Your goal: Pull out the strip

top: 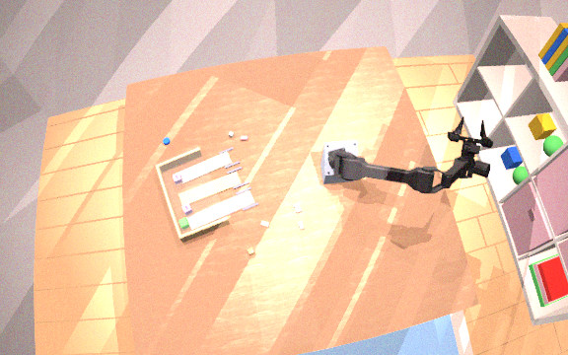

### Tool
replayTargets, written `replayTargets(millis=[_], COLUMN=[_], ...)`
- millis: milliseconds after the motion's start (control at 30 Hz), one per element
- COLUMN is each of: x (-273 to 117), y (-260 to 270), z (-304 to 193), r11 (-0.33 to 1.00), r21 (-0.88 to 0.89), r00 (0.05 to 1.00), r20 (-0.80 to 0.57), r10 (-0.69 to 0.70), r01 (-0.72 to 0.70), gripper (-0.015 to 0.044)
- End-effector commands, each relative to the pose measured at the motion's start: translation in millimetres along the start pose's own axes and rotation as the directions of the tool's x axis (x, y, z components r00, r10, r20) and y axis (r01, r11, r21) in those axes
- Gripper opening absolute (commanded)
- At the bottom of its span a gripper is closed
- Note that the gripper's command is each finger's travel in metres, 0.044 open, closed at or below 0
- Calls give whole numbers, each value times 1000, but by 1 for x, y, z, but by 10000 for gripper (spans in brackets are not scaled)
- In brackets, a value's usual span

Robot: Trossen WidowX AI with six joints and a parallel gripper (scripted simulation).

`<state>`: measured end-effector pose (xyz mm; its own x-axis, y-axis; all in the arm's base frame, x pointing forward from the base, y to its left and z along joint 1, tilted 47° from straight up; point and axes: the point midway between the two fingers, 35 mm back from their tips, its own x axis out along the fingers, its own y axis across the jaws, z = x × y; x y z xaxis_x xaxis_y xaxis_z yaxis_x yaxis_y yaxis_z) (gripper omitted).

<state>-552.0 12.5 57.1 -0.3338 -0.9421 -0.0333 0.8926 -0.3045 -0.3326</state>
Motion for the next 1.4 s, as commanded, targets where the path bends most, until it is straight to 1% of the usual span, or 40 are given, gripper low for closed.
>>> replayTargets(millis=[0, 167, 400, 667, 1033, 1367], x=[-1, -22, -76, -139, -228, -309], y=[0, -10, -28, -40, -40, -34], z=[0, 6, 22, 43, 76, 120], r11=[1000, 998, 976, 916, 767, 565], r21=[1, 24, 74, 115, 143, 129], r00=[1000, 997, 970, 903, 748, 551], r20=[-1, -44, -144, -253, -389, -476], r10=[-2, -58, -195, -347, -538, -686], r01=[2, 60, 207, 384, 626, 815], gripper=[400, 400, 400, 400, 400, 400])
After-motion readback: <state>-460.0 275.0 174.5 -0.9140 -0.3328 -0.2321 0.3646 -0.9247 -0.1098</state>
